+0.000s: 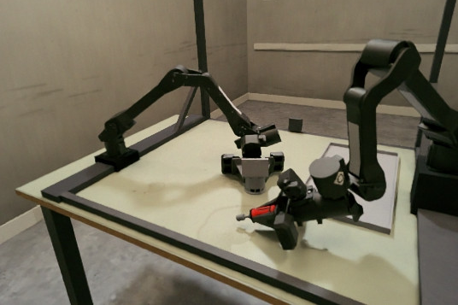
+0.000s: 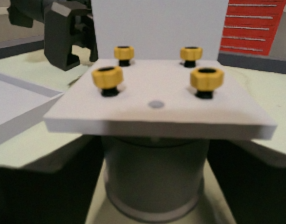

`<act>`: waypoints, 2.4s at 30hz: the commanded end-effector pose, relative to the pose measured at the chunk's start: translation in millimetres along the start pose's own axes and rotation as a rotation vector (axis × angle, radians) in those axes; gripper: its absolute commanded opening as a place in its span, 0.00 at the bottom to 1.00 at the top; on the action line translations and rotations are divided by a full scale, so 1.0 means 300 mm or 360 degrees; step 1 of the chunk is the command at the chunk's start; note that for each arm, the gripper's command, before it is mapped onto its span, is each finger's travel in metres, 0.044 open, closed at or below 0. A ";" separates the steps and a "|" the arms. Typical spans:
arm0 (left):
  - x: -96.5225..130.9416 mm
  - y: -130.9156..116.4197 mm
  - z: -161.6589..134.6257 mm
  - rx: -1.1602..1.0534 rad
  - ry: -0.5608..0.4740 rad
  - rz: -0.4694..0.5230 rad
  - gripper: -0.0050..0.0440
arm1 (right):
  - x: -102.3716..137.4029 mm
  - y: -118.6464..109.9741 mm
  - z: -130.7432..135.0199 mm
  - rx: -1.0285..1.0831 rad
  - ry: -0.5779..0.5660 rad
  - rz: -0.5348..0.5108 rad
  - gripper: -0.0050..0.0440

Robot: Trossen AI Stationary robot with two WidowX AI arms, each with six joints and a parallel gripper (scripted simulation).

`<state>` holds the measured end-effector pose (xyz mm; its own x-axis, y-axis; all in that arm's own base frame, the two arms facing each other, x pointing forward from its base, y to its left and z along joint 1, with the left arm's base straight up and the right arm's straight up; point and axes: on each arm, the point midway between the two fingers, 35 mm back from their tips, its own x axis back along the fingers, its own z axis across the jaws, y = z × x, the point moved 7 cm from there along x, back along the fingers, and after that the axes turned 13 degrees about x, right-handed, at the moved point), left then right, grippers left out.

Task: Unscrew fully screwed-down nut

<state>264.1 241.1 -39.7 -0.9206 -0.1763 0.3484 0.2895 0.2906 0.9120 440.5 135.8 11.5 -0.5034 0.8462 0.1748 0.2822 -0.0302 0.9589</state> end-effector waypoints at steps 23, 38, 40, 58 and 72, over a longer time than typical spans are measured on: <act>-0.020 -0.003 0.009 -0.0031 -0.0004 -0.0035 0.37 | 0.008 0.077 -0.002 -0.0081 0.0009 -0.0010 0.60; -0.025 -0.015 0.011 -0.0030 -0.0005 -0.0034 0.37 | 0.008 0.077 -0.002 -0.0081 0.0009 -0.0010 0.60; -0.026 -0.017 0.012 -0.0030 -0.0005 -0.0034 0.37 | 0.008 0.077 -0.002 -0.0081 0.0009 -0.0010 0.60; -0.030 -0.035 0.013 -0.0024 -0.0005 -0.0026 0.37 | 0.008 0.077 -0.002 -0.0081 0.0009 -0.0010 0.60; -0.030 -0.047 0.013 -0.0015 -0.0001 -0.0013 0.37 | 0.008 0.077 -0.002 -0.0081 0.0009 -0.0010 0.60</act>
<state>265.4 242.6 -54.7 -0.9244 -0.1787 0.3369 0.2804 0.2802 0.9181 440.5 135.8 11.5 -0.5034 0.8462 0.1748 0.2822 -0.0302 0.9589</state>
